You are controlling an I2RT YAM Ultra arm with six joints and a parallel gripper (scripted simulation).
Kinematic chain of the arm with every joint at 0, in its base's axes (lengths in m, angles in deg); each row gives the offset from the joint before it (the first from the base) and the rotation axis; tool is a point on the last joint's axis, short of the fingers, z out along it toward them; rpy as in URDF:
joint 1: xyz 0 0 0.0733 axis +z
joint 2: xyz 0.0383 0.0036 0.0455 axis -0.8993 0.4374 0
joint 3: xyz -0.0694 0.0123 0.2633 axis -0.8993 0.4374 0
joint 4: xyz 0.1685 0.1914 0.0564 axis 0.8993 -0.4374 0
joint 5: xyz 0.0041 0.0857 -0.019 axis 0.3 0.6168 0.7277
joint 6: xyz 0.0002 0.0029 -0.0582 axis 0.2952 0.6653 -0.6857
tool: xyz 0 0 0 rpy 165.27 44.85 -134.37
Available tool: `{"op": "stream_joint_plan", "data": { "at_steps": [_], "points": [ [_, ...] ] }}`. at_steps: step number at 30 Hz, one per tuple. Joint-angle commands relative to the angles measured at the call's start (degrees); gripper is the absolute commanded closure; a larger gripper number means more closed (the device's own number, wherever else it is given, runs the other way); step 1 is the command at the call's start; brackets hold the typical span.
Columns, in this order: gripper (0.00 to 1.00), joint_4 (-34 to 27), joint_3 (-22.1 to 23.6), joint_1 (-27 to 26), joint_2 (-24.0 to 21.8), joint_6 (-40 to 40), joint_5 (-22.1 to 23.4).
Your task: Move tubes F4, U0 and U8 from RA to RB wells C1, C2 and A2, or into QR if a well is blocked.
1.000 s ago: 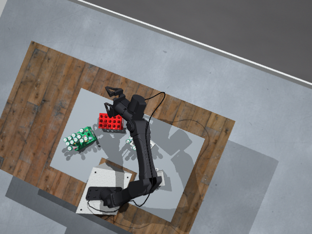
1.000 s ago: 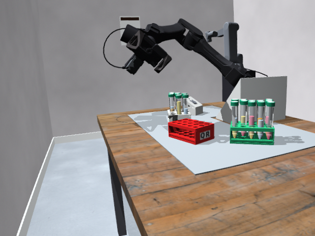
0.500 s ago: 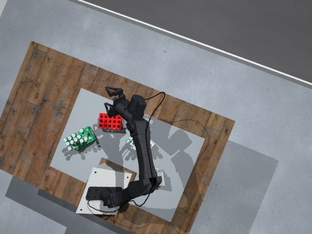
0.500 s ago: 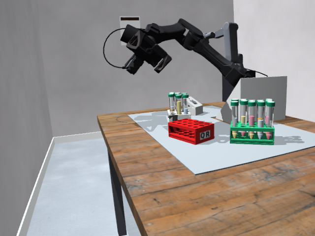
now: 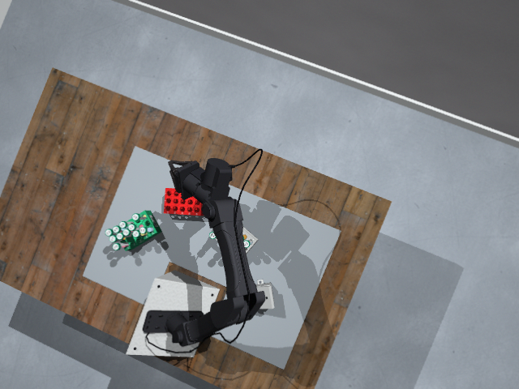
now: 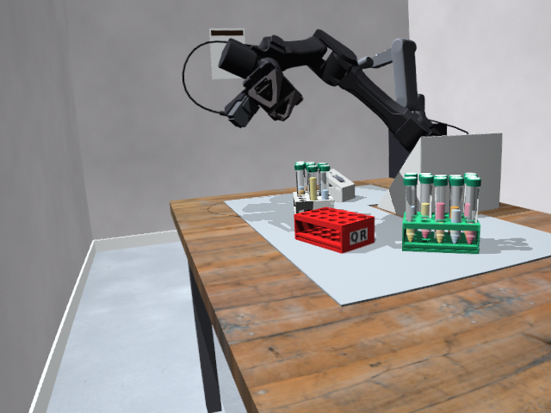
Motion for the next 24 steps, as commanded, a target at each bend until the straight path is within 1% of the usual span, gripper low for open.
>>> {"op": "stream_joint_plan", "data": {
  "at_steps": [1, 2, 4, 5, 9, 10, 12, 15, 17, 18, 21, 24],
  "points": [
    [0.7, -4.78, -1.79, 3.56, 1.13, -4.13, -3.73],
    [0.7, -4.69, 1.4, 3.63, 0.9, -4.22, -3.81],
    [0.7, -4.69, 1.4, 3.63, 0.9, -4.22, -3.81],
    [0.7, -5.34, -0.77, 4.29, 0.83, -4.79, -4.87],
    [0.7, -9.08, -0.91, 6.13, 1.77, -8.09, -8.62],
    [0.7, -9.09, 2.07, 6.25, -0.26, -8.16, -8.78],
    [0.7, -8.93, 2.45, 6.41, -0.37, -7.99, -8.93],
    [0.7, -11.38, 1.71, 7.76, 1.3, -10.46, -11.62],
    [0.7, -13.28, 2.62, 8.63, 2.07, -12.11, -13.45],
    [0.7, -13.46, 3.34, 8.83, 1.99, -12.28, -13.79],
    [0.7, -13.48, 3.34, 8.92, 1.87, -12.18, -13.88],
    [0.7, -16.02, 3.87, 10.44, 1.63, -14.34, -16.57]
  ]
}}
